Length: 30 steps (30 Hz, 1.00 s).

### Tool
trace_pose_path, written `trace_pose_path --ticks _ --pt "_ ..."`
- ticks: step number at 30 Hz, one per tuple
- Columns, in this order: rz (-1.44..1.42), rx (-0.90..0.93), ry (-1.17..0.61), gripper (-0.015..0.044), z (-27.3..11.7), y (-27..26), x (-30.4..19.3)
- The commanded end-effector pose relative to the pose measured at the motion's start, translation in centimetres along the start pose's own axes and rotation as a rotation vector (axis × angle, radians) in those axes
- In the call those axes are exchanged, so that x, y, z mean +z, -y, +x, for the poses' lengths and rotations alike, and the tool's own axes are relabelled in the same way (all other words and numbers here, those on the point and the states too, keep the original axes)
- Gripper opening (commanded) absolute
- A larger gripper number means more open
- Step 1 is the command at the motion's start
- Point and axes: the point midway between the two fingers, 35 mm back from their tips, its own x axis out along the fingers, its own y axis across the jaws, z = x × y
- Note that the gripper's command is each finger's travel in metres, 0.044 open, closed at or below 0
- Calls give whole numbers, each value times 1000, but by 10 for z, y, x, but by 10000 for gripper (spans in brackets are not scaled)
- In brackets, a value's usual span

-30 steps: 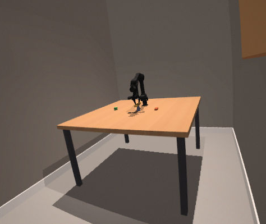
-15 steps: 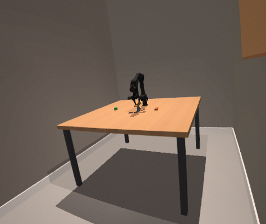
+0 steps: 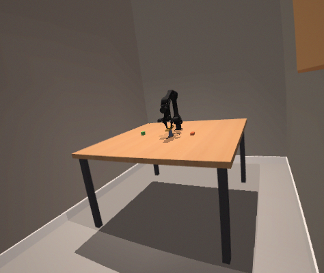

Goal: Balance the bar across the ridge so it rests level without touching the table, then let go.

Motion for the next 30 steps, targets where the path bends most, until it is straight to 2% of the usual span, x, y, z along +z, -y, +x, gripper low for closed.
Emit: trace_pose_path --ticks 1,30 --pt "-1 3 -5 0 4 0 -1" --pt "-1 3 -5 0 1 0 0"
